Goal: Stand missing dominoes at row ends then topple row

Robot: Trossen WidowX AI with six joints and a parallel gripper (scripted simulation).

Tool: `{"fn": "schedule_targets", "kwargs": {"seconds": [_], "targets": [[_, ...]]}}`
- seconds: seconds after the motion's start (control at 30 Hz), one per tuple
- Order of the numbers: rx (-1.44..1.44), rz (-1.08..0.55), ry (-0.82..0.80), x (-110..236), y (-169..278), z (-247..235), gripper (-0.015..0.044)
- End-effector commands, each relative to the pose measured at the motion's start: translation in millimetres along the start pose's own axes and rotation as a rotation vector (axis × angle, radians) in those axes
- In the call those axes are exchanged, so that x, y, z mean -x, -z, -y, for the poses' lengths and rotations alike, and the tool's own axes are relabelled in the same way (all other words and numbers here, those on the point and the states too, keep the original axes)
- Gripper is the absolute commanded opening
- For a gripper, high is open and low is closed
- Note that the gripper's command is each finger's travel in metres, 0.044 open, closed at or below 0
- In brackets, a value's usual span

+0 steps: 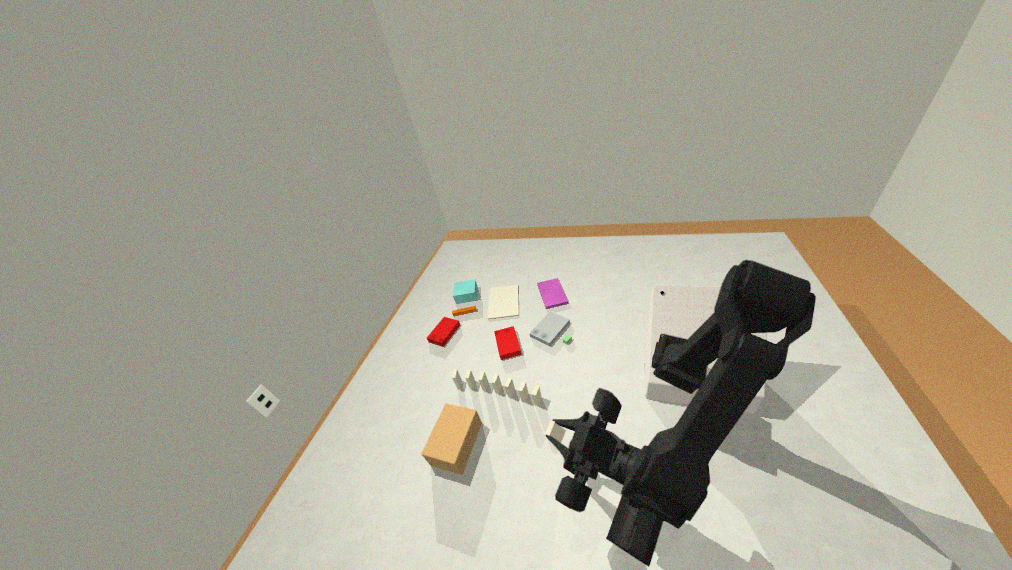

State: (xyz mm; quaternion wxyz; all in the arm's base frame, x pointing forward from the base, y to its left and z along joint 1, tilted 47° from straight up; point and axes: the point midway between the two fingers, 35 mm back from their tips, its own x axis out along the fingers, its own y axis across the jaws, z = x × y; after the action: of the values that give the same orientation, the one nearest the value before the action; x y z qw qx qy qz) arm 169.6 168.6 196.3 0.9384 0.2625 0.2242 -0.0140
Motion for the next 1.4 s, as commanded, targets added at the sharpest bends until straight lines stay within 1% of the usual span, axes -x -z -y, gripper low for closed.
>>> {"fn": "schedule_targets", "kwargs": {"seconds": [0.0,0.33,1.07,1.37], "targets": [[-0.078,0.072,-0.057,8,-4,-2,0.0107],[-0.256,0.201,-0.192,28,-11,-6,0.0107],[-0.259,0.203,-0.195,28,-11,-7,0.0107],[-0.258,0.201,-0.194,21,11,-19,0.0107]]}}
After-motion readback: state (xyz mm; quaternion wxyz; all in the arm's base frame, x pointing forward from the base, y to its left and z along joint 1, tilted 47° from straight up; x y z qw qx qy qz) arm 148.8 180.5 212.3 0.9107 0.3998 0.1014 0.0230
